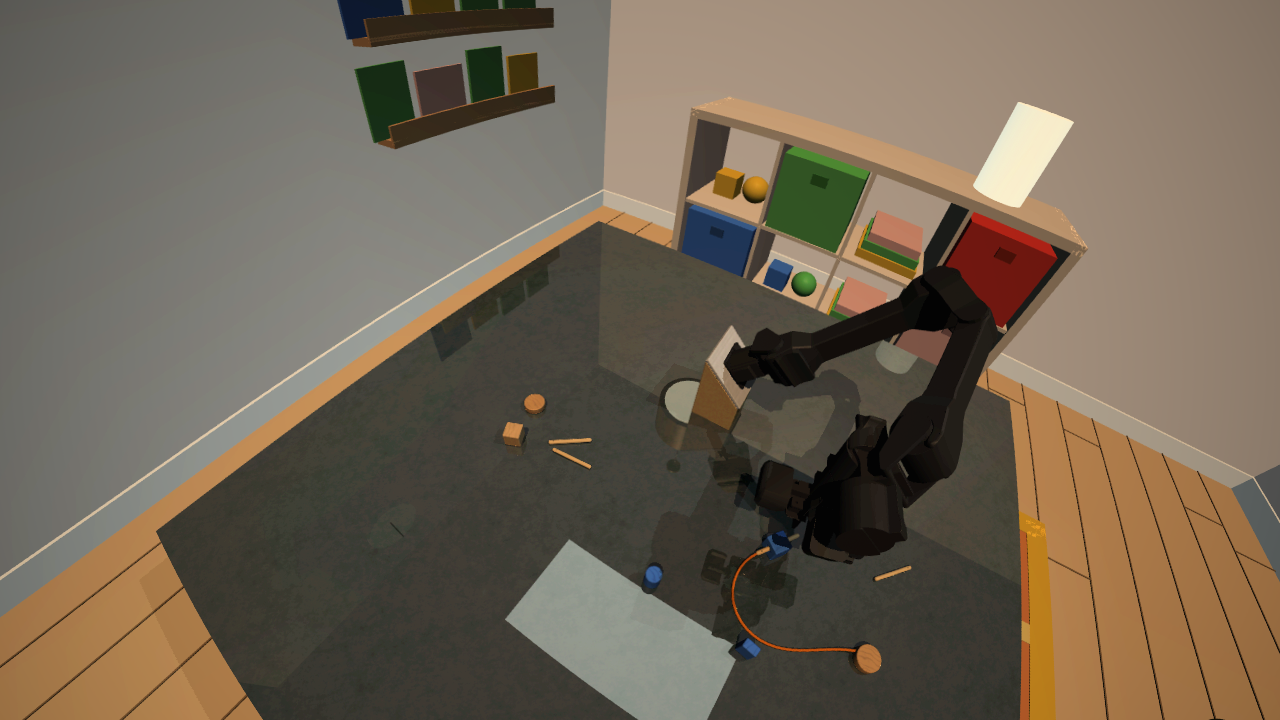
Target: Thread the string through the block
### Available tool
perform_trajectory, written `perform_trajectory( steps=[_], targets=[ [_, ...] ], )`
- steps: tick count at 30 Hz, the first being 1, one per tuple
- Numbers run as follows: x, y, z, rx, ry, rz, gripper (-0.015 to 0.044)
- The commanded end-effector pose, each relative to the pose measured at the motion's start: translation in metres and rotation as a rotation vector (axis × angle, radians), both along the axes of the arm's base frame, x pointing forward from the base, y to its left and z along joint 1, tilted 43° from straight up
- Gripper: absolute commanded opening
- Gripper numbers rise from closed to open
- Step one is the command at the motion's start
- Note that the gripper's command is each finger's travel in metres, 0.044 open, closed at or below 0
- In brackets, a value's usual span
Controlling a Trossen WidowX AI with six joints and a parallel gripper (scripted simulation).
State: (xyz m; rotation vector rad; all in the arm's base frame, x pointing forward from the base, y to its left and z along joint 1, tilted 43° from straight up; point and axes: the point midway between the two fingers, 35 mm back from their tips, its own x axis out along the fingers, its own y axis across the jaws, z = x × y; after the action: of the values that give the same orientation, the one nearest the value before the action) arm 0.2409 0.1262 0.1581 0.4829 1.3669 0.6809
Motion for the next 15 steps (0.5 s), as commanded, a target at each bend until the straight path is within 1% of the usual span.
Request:
perform_trajectory(
  steps=[1, 3, 15],
  targets=[
    [-0.0163, 0.007, 0.0021, 0.036, 0.57, -0.573, 0.0123],
    [-0.017, 0.0074, 0.0024, 0.04, 0.62, -0.626, 0.0123],
    [-0.0171, 0.0074, 0.0025, 0.04, 0.623, -0.628, 0.0123]
  ],
)
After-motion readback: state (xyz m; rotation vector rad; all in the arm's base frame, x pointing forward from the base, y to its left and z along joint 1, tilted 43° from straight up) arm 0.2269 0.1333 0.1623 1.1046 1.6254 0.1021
